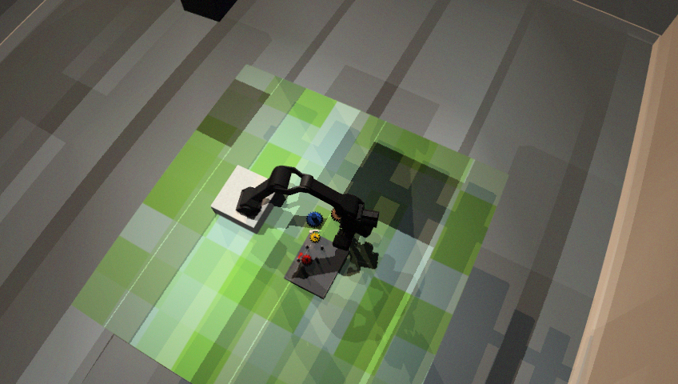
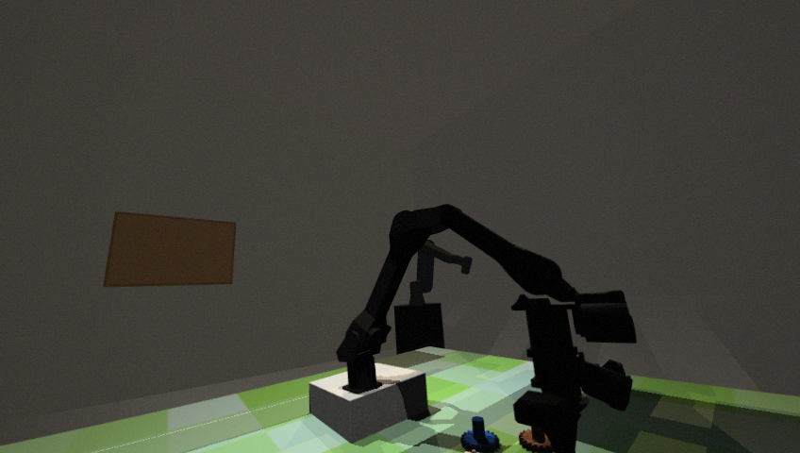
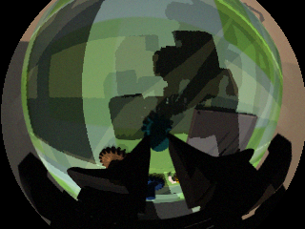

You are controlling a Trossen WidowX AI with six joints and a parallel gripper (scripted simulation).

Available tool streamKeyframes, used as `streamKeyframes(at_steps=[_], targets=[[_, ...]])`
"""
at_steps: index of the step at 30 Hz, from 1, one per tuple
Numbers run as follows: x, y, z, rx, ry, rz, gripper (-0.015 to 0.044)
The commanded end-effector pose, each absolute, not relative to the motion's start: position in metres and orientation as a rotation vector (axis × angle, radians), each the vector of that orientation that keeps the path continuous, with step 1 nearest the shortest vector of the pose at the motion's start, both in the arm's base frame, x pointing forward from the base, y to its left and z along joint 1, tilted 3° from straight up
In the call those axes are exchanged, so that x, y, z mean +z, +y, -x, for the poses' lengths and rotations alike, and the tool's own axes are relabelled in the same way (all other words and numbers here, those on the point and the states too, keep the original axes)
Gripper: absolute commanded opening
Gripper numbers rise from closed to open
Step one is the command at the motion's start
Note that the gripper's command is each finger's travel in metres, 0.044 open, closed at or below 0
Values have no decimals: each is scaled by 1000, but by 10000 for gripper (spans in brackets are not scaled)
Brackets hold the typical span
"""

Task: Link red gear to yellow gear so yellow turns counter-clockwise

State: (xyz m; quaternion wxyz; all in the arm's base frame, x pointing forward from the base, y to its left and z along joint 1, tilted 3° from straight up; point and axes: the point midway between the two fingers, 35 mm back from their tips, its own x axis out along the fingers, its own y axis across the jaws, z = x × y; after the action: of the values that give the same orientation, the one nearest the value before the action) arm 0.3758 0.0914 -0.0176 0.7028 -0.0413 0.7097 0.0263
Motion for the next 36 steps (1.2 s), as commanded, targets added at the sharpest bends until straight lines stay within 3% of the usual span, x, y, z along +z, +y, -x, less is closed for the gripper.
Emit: streamKeyframes(at_steps=[1, 3, 36], targets=[[-18, 92, -376, 59, 1579, 87, 26], [-18, 92, -376, 59, 1579, 87, 0], [57, 93, -390, 59, 1577, 87, 0]])
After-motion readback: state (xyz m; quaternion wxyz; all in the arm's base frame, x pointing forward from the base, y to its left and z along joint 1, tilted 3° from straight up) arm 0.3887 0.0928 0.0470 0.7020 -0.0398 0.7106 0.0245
